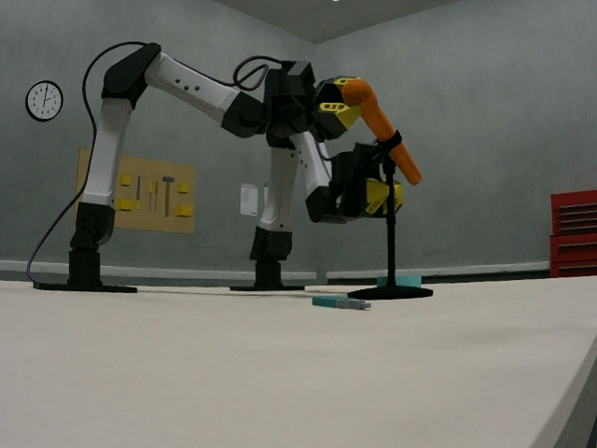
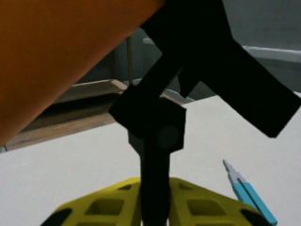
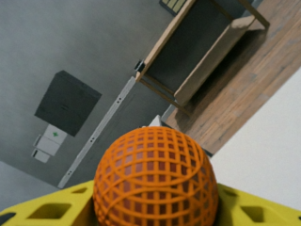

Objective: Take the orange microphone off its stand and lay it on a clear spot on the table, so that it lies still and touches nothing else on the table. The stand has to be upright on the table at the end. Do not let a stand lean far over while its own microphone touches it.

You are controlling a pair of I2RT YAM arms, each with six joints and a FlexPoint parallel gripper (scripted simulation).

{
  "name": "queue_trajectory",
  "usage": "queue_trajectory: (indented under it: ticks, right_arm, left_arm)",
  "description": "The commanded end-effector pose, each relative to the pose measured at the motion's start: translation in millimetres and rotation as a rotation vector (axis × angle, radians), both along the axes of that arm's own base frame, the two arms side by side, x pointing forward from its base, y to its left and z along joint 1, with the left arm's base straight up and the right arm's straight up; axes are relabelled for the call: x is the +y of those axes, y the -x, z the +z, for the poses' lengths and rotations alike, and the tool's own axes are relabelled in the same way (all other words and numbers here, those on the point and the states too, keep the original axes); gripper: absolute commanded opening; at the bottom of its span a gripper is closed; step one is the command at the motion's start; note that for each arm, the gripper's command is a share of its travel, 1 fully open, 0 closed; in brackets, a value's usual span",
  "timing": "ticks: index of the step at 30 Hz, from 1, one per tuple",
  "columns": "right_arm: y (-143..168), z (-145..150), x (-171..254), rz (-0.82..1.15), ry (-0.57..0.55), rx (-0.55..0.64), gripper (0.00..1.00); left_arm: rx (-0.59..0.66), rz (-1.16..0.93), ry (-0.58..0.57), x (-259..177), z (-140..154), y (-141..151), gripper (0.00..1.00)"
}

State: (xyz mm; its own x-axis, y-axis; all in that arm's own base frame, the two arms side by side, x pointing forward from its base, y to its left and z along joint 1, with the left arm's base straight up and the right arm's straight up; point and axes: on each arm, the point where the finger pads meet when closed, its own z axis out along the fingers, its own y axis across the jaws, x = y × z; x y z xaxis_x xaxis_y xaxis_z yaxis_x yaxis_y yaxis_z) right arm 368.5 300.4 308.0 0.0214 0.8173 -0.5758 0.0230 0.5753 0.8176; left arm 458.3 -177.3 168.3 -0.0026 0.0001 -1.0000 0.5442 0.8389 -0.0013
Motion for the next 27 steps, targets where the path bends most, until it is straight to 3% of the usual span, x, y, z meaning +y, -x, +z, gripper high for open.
queue_trajectory:
  ticks: [1,11,21,22,27]
  right_arm:
    - [0.5,24.8,-0.9,0.006,-0.054,-0.036,0.0]
    - [-1.1,25.2,-4.1,-0.006,-0.056,-0.037,0.0]
    - [-3.1,24.4,-7.9,-0.021,-0.046,-0.034,0.0]
    - [-3.1,24.4,-7.9,-0.021,-0.046,-0.034,0.0]
    - [3.3,24.1,0.1,0.001,-0.046,-0.033,0.0]
  left_arm:
    - [0.101,-0.002,-0.031,-0.2,-33.3,3.4,0.0]
    - [0.323,-0.013,-0.09,2.5,-96.8,19.3,0.0]
    - [0.334,-0.002,-0.092,5.5,-96.1,26.8,0.0]
    - [-0.013,-0.023,-0.007,-12.2,5.4,-8.7,0.0]
    - [-0.011,-0.023,-0.005,-12.2,5.2,-8.7,0.0]
